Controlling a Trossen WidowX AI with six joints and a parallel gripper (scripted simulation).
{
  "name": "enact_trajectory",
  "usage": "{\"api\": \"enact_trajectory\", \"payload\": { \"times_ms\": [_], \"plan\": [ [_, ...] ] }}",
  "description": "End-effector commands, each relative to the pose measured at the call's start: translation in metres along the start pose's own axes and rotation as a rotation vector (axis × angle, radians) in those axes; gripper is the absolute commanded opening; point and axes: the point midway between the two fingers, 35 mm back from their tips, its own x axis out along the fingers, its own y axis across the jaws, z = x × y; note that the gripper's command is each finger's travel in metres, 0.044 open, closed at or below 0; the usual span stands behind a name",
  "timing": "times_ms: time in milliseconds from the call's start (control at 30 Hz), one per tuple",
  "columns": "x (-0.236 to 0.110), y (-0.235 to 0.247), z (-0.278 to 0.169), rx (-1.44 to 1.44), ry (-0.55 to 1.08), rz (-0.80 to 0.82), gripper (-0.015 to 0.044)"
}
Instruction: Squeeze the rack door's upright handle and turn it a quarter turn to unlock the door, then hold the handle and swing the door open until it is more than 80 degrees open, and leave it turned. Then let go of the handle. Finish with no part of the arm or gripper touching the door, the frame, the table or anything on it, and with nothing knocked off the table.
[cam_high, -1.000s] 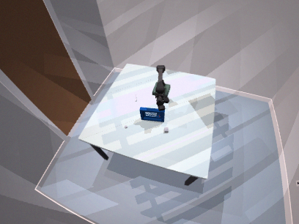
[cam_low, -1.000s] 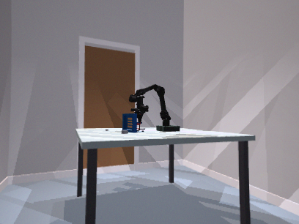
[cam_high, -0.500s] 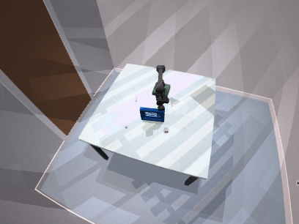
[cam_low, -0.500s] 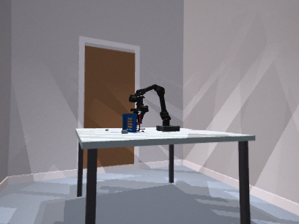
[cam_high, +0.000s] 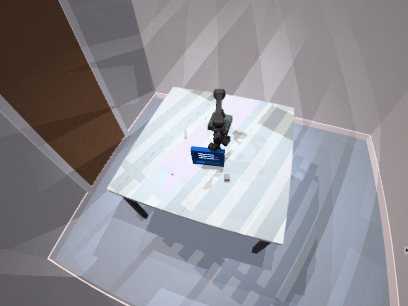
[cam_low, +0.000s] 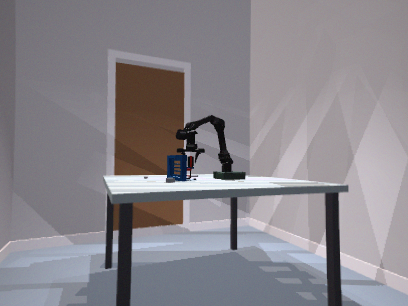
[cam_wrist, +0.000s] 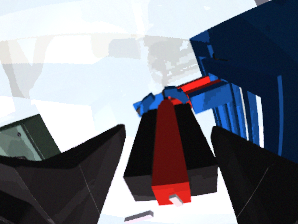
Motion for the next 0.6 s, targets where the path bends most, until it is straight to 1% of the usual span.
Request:
{"api": "enact_trajectory", "payload": {
  "times_ms": [0, 567],
  "plan": [
    [0.0, 0.0, -0.0002, 0.215, 0.001, -0.001, 0.03],
    [0.0, 0.0, -0.0002, 1.057, 0.001, -0.001, 0.03]
  ]
}}
